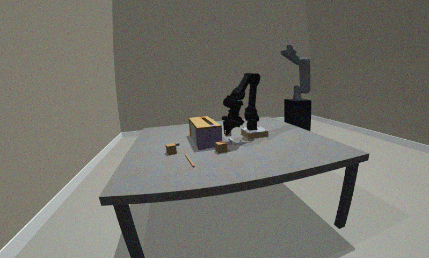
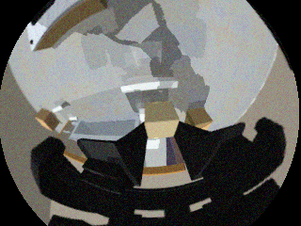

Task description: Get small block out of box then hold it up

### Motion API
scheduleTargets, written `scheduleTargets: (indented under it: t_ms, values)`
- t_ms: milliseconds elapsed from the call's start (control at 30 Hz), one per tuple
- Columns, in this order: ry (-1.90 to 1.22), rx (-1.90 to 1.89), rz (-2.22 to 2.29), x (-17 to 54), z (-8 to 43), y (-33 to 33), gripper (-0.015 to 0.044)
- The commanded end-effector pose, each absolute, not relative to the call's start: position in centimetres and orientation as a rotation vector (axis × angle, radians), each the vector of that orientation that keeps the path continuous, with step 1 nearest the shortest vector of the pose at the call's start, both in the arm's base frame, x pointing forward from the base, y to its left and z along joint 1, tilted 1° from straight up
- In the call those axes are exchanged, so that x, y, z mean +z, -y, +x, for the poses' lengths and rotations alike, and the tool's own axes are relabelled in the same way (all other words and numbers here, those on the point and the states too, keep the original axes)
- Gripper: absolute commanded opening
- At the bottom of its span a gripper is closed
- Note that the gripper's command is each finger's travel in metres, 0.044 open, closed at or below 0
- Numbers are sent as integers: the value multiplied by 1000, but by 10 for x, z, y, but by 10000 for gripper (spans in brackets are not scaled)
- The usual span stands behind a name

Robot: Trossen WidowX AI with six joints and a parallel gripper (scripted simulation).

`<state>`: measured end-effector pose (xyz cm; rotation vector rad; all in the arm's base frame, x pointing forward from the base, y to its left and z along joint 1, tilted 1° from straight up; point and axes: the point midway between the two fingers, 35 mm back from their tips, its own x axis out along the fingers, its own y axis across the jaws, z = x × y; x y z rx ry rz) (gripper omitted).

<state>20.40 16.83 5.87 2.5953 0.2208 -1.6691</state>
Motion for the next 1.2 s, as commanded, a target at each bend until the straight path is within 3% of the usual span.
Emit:
scheduleTargets:
  t_ms: [0,667,1167]
  values:
    - [-231,-1668,2587,67,203,-168,0]
    - [-747,-1368,2387,163,209,-150,0]
    - [-762,-1352,2380,167,209,-149,0]
